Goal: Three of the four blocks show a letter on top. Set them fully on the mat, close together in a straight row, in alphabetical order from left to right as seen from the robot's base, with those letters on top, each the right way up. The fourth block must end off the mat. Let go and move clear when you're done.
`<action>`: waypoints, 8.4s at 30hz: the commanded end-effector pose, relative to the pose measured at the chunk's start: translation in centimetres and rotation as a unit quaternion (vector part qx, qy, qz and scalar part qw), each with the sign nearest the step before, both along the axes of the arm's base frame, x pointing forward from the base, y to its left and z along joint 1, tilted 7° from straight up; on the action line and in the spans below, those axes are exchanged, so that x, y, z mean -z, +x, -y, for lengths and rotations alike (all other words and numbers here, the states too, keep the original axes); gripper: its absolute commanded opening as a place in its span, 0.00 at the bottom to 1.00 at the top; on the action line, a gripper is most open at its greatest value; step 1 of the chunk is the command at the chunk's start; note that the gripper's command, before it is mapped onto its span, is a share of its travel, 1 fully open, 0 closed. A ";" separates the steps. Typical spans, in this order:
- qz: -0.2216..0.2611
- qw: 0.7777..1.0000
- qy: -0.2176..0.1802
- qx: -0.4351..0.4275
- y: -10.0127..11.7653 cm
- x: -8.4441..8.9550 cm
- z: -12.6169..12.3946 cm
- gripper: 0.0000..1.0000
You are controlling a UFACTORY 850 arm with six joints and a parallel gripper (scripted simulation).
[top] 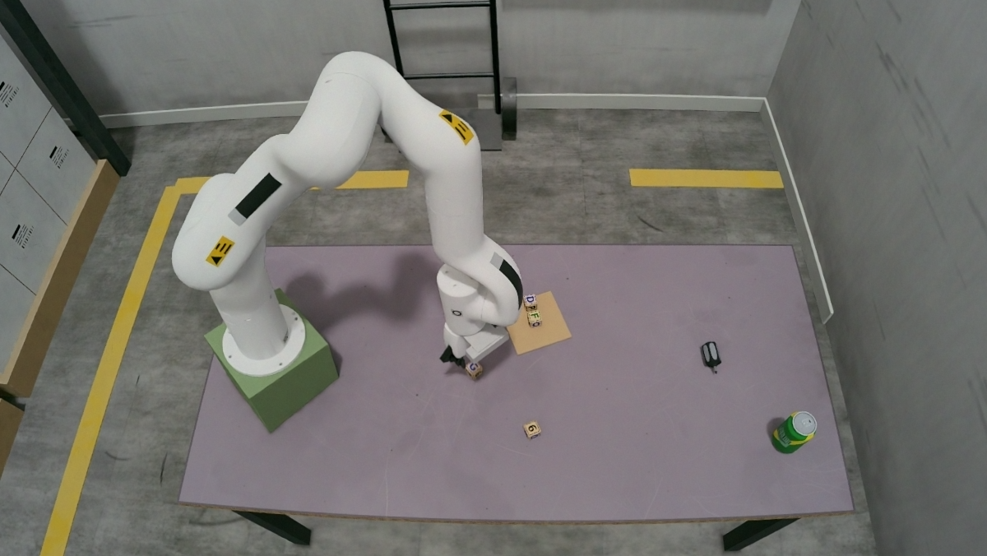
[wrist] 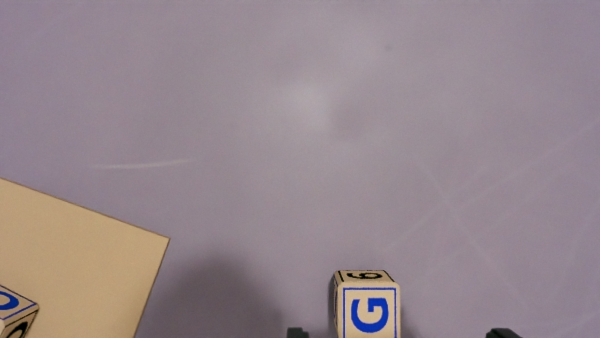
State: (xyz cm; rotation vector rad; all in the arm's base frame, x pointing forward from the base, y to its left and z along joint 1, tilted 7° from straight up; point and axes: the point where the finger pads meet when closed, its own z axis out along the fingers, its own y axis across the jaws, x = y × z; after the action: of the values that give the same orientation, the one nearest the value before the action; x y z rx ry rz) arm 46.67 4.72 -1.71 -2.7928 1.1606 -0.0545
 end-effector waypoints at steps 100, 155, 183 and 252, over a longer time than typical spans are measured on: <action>0.002 1.000 0.000 0.000 0.3 5.3 -0.5 0.69; 0.002 1.000 0.000 0.000 0.6 8.8 -0.8 0.69; 0.002 1.000 0.000 0.000 0.6 8.8 -0.8 0.48; 0.002 1.000 0.000 0.000 -0.1 -0.5 0.0 0.28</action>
State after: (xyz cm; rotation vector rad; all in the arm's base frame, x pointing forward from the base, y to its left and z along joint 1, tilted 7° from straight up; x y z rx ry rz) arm 46.49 4.71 -1.86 -2.7932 1.1614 -0.0889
